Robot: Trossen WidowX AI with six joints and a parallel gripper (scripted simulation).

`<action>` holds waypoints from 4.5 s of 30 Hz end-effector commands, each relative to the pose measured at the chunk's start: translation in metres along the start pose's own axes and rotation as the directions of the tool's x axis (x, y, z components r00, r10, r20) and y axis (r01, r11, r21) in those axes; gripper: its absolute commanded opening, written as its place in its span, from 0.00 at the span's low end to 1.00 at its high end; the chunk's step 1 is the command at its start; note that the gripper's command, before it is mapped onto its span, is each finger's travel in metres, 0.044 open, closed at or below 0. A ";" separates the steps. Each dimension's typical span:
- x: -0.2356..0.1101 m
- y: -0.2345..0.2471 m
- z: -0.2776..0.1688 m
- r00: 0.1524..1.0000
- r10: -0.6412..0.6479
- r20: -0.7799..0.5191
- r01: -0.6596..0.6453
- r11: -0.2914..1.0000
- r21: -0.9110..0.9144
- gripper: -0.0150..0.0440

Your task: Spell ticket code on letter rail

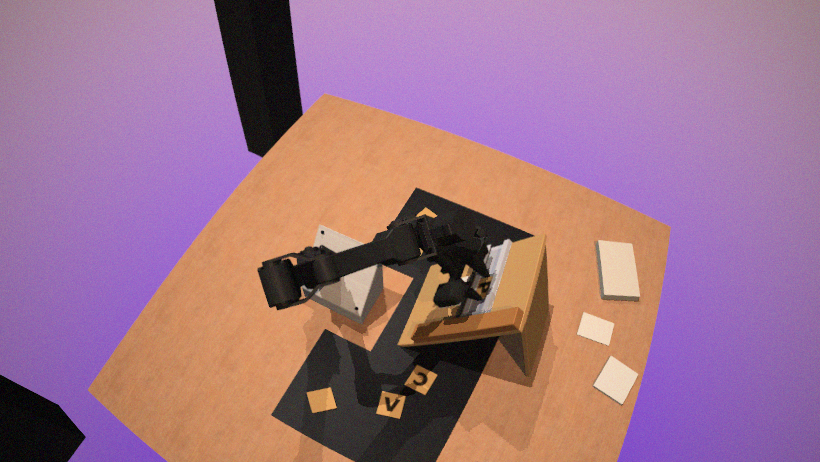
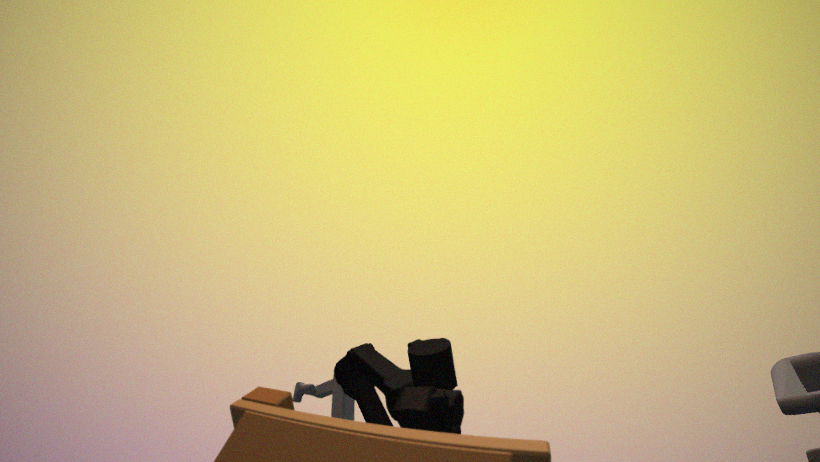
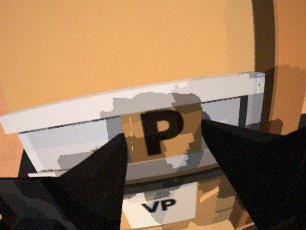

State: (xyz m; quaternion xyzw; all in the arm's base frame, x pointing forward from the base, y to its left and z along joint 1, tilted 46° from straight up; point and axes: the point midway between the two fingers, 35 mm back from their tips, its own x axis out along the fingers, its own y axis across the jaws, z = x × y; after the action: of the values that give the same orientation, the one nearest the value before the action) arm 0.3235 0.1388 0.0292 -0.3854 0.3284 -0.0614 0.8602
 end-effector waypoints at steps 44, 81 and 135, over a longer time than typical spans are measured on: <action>0.000 -0.026 0.000 1.000 -0.001 0.001 0.001 1.000 0.002 0.39; -0.026 -0.025 -0.001 1.000 0.004 0.001 -0.004 1.000 -0.002 0.75; -0.040 -0.022 0.000 1.000 0.014 -0.023 -0.014 1.000 -0.009 0.25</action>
State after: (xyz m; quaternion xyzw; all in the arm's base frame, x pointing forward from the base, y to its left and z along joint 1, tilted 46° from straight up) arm 0.2932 0.1356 0.0665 -0.3886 0.3330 -0.0581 0.8571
